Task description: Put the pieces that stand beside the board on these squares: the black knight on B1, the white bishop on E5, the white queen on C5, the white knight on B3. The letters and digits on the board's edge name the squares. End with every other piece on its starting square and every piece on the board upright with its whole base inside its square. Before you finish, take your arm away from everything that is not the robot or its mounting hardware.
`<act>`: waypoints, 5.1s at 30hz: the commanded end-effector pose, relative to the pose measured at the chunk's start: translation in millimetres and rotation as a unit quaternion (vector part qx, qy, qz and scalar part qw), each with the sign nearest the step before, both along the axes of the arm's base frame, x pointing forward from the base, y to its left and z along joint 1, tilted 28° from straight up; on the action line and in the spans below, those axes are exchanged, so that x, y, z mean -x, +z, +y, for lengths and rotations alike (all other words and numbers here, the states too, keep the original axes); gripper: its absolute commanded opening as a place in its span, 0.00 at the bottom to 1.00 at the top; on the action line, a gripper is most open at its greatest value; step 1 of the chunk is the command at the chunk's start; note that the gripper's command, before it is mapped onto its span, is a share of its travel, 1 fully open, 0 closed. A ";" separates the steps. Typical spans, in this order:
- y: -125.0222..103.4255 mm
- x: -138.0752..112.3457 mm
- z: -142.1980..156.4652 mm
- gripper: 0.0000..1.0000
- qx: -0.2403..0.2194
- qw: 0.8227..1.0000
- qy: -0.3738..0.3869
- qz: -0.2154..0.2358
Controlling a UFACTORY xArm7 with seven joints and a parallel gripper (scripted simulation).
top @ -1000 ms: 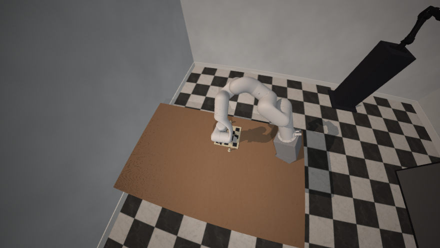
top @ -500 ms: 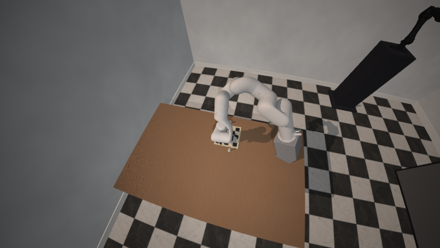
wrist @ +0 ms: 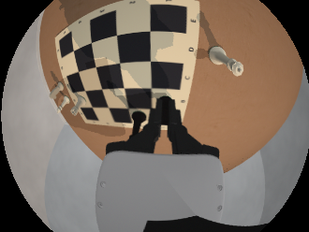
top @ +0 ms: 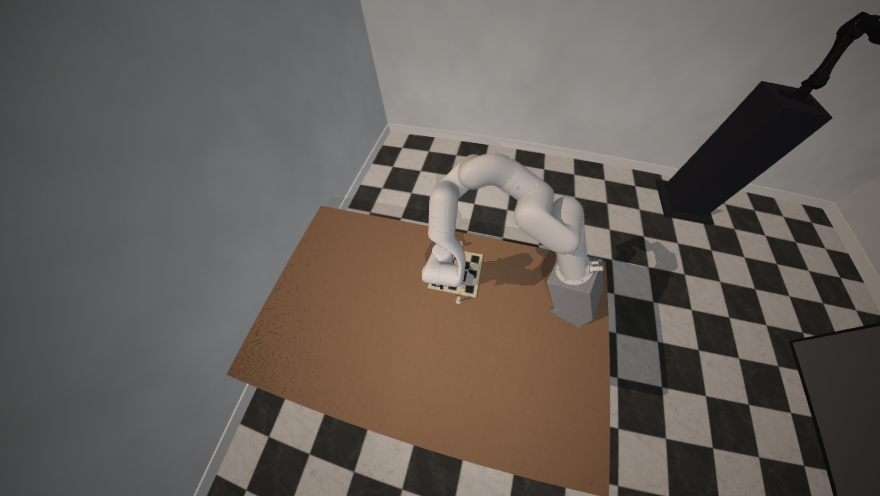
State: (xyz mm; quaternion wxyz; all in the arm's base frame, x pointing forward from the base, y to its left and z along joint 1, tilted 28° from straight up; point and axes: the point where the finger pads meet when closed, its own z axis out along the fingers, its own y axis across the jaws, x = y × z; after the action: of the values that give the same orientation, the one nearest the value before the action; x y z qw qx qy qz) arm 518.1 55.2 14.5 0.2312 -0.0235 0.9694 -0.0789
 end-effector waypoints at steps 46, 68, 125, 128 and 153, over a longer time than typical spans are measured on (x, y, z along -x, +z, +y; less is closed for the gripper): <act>-1.8 -2.3 0.4 0.00 0.000 1.000 0.001 -0.001; -1.8 -2.3 0.4 0.00 0.000 1.000 0.001 -0.001; 74.6 37.2 12.7 0.37 0.000 1.000 0.001 -0.001; 75.8 37.8 12.9 0.37 0.000 1.000 0.001 -0.001; 77.3 38.6 13.1 1.00 0.000 1.000 0.001 -0.001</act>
State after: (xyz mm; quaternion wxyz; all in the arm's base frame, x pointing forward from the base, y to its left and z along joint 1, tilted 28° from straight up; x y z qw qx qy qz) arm 478.9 67.5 90.5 0.2311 -0.0235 0.9694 -0.0788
